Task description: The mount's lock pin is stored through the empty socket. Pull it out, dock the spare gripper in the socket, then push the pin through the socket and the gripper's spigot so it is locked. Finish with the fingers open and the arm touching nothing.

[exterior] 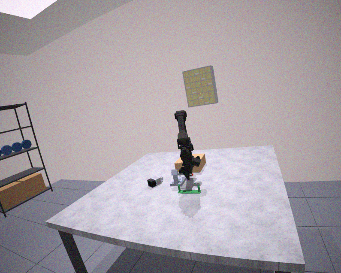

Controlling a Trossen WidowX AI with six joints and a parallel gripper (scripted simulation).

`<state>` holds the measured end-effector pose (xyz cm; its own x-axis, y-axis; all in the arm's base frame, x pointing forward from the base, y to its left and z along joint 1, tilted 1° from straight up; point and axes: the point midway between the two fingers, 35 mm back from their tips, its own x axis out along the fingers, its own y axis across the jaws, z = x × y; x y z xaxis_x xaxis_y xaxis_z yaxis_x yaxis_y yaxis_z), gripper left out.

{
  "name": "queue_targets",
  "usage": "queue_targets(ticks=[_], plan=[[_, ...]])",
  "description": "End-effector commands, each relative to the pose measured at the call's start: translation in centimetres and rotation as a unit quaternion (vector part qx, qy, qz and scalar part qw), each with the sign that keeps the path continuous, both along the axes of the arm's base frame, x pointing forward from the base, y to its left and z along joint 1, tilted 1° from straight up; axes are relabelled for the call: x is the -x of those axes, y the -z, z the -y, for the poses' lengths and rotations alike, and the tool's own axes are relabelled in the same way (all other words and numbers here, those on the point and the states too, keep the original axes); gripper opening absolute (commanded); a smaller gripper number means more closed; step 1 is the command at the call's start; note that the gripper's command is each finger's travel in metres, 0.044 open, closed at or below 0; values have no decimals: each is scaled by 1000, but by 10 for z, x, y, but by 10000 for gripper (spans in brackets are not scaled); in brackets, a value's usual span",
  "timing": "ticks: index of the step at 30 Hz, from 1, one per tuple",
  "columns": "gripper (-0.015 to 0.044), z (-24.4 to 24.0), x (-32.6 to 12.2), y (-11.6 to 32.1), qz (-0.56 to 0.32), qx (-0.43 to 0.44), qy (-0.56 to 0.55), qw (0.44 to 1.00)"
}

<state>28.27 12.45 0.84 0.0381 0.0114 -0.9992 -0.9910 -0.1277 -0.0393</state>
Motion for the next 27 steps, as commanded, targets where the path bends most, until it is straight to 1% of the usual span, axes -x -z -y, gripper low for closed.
queue_targets(ticks=[1, 7, 8, 17, 27], plan=[[169, 0, 0, 1, -1, -1, 2, 1000], [11, 0, 0, 1, -1, -1, 2, 1000], [5, 0, 0, 1, -1, -1, 2, 1000], [0, -1, 0, 0, -1, -5, 2, 1000], [0, -7, 0, -8, -9, -63, 7, 998]])
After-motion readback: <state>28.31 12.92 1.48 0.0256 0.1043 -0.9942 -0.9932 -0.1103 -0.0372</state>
